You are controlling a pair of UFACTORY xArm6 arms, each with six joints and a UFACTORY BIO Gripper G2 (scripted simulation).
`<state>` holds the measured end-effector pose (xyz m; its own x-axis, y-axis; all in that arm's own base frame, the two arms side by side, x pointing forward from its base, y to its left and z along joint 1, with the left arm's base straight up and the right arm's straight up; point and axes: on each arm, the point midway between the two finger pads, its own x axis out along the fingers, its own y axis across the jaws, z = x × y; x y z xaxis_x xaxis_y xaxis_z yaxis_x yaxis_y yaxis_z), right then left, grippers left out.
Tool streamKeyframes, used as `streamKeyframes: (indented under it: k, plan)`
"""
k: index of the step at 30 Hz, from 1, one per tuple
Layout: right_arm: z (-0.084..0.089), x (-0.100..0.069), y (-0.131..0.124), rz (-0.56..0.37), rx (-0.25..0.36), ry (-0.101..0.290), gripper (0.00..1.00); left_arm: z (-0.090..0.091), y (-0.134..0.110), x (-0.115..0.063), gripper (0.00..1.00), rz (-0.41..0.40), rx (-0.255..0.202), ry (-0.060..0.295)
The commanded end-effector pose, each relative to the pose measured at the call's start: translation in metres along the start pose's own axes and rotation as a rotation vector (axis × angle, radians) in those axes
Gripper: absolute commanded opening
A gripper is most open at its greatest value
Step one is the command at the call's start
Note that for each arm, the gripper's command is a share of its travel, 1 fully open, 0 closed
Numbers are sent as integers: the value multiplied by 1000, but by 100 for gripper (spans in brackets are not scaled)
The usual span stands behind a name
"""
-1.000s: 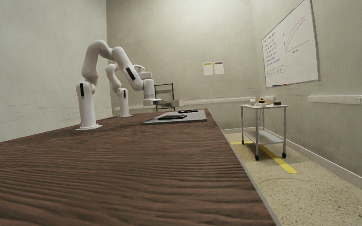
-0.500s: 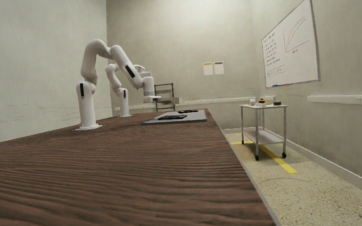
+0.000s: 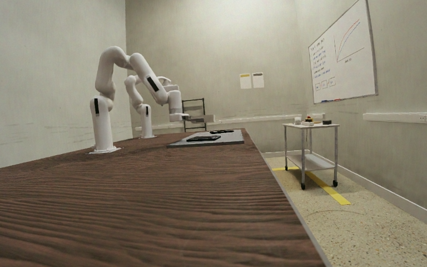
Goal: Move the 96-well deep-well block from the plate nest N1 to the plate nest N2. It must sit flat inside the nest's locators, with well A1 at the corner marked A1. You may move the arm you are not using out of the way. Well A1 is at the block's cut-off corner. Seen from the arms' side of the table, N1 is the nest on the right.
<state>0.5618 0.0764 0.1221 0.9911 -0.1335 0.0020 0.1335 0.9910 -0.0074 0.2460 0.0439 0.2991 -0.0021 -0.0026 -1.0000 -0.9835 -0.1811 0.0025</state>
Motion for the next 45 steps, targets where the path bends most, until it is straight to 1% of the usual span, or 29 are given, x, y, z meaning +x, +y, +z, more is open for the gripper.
streamKeyframes:
  k: [1, 6, 7, 14, 16, 31, 33, 45]
  plan:
    - [2, 4, 12, 119, 9, -2, 0, 0, 0, -1, 100, -3, 0, -1]
    - [2, 7, 28, 285, 8, -3, 0, 0, 0, -1, 100, -3, 0, -1]
    - [2, 7, 31, 307, 8, -3, 0, 0, 0, -1, 100, -3, 0, -1]
    - [3, 11, 54, 307, 8, -3, 0, 0, 0, -1, 100, -3, 0, -1]
    - [3, 11, 54, 307, 8, -3, 0, 0, 0, -1, 100, -3, 0, -1]
    - [3, 19, 104, 307, 9, -3, 0, 0, 0, -1, 100, -3, 0, -1]
    - [3, 19, 104, 307, 9, -3, 0, 0, 0, -1, 100, -3, 0, -1]
    - [3, 26, 143, 307, 9, -3, 0, 0, 0, -1, 100, -3, 0, -1]
